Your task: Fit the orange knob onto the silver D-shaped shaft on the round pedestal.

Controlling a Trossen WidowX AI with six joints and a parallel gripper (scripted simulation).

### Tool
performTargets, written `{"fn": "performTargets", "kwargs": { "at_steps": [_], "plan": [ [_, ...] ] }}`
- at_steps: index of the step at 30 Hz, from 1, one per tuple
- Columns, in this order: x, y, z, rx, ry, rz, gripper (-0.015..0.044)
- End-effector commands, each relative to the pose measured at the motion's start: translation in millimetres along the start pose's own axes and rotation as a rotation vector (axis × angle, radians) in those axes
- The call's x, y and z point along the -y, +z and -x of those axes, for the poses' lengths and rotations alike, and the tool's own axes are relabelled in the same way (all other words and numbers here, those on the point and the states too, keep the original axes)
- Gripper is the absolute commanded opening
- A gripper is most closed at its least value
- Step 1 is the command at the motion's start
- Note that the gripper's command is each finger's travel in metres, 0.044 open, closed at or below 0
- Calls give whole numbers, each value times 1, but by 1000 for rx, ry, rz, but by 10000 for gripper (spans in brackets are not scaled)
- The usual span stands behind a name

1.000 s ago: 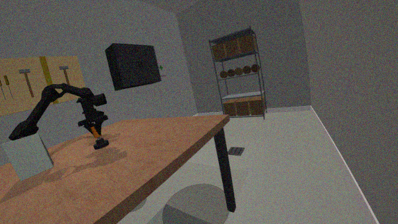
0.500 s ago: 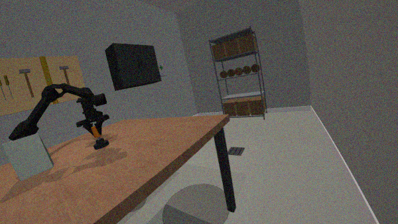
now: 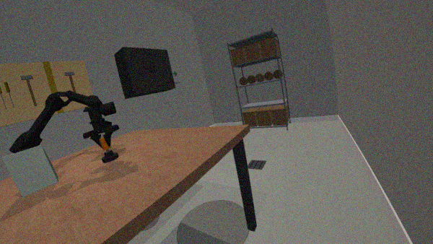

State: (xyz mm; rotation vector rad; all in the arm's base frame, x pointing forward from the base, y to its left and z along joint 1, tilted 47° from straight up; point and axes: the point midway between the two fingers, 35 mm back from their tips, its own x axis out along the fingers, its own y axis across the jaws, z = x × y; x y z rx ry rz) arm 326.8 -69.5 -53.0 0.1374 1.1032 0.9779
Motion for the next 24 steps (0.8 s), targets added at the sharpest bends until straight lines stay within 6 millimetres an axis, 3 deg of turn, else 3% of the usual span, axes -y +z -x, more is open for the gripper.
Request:
{"fn": "performTargets", "kwargs": {
  "at_steps": [1, 5, 11, 24],
  "plan": [
    [0, 1, 3, 2, 0, 4, 0],
    [0, 1, 4, 2, 0, 30, 0],
    [-1, 0, 1, 2, 0, 214, 0],
    [0, 1, 0, 2, 0, 214, 0]
  ]
}}
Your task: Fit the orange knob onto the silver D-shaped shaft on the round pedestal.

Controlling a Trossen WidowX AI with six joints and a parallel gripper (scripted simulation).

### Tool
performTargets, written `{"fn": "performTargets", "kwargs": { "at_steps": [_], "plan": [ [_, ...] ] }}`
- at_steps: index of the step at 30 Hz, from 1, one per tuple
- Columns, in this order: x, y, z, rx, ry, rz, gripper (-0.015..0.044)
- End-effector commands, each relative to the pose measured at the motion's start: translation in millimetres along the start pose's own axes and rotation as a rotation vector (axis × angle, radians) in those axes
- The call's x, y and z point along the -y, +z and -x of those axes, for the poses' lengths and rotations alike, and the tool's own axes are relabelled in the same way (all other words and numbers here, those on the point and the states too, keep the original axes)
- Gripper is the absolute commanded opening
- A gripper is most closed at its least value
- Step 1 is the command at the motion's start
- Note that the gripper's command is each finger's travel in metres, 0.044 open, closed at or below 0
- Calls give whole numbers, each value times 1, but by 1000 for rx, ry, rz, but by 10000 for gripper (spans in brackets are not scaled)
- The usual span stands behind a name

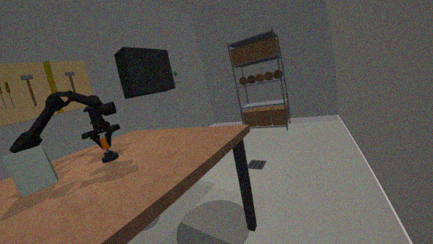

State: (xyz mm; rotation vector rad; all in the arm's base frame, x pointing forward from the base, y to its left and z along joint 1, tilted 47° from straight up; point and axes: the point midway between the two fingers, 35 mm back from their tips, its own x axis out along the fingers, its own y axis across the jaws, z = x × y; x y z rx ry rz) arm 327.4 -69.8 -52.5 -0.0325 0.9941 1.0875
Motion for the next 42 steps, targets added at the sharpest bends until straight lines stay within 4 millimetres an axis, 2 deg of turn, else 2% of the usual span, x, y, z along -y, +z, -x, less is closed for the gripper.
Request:
{"fn": "performTargets", "kwargs": {
  "at_steps": [1, 19, 25, 32, 42],
  "plan": [
    [0, 0, -1, 2, -1, 4, 0],
    [-2, -1, -2, 2, -1, 4, 0],
    [-1, -1, 4, 2, -1, 4, 0],
    [1, 0, 2, 2, -1, 203, 0],
    [0, -1, -2, 2, -1, 214, 0]
  ]
}}
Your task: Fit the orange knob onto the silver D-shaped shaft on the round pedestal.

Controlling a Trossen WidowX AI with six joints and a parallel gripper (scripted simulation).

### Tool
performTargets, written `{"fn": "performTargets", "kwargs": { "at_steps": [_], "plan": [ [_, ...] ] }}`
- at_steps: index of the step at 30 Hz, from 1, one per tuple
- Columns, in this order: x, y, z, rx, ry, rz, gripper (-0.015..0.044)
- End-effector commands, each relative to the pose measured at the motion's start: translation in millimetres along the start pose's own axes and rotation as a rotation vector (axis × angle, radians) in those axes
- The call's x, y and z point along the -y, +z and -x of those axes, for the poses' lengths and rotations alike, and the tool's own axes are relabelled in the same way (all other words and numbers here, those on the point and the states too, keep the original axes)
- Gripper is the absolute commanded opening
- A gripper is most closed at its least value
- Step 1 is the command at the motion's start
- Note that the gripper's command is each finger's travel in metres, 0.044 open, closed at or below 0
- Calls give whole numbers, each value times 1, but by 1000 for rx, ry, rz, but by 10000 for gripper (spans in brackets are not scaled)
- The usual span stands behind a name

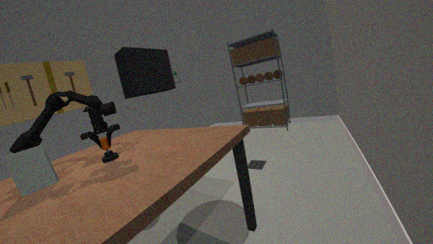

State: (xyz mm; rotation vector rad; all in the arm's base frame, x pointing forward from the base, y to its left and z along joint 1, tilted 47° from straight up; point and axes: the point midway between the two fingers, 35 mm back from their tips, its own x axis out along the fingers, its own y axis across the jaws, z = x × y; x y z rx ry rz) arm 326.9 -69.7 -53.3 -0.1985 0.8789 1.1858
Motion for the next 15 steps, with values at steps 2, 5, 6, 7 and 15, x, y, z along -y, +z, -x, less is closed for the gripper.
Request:
{"fn": "performTargets", "kwargs": {
  "at_steps": [2, 5, 6, 7, 15],
  "plan": [
    [0, 0, 0, 1, -1, 9, 0],
    [-1, 0, -1, 1, -1, 9, 0],
    [-1, 0, -1, 1, -1, 9, 0],
    [-1, 0, -1, 1, -1, 9, 0],
    [-2, 0, -1, 1, -1, 9, 0]
  ]
}}
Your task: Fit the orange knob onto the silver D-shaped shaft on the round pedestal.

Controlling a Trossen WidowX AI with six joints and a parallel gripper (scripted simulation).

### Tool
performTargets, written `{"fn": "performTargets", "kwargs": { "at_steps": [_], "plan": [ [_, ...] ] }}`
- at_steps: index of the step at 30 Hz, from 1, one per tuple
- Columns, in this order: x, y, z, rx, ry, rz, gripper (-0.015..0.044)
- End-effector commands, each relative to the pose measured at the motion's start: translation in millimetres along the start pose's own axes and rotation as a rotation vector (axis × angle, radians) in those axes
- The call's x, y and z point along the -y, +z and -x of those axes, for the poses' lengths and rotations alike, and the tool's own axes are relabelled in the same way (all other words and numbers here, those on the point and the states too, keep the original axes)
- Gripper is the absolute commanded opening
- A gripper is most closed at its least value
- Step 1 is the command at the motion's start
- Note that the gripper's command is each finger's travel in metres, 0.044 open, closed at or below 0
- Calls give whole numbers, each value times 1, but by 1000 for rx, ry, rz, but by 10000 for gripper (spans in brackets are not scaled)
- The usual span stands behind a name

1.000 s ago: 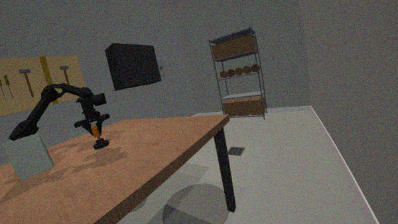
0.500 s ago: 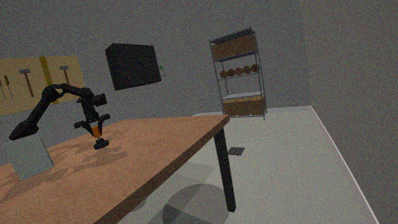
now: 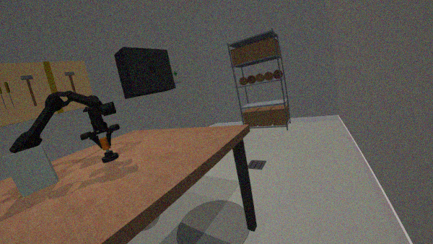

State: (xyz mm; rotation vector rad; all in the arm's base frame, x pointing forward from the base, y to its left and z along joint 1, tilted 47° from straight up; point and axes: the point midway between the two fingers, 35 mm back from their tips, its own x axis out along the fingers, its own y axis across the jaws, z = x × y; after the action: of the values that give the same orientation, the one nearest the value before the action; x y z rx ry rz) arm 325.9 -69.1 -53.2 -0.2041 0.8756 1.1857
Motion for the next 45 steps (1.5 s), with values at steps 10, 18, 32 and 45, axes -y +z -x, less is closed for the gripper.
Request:
{"fn": "performTargets", "kwargs": {
  "at_steps": [10, 18, 32, 45],
  "plan": [
    [2, 1, 4, 1, 1, 91, 0],
    [2, 0, 1, 2, 1, 213, 0],
    [1, 1, 0, 2, 1, 213, 0],
    [2, 1, 4, 2, 1, 338, 0]
  ]
}}
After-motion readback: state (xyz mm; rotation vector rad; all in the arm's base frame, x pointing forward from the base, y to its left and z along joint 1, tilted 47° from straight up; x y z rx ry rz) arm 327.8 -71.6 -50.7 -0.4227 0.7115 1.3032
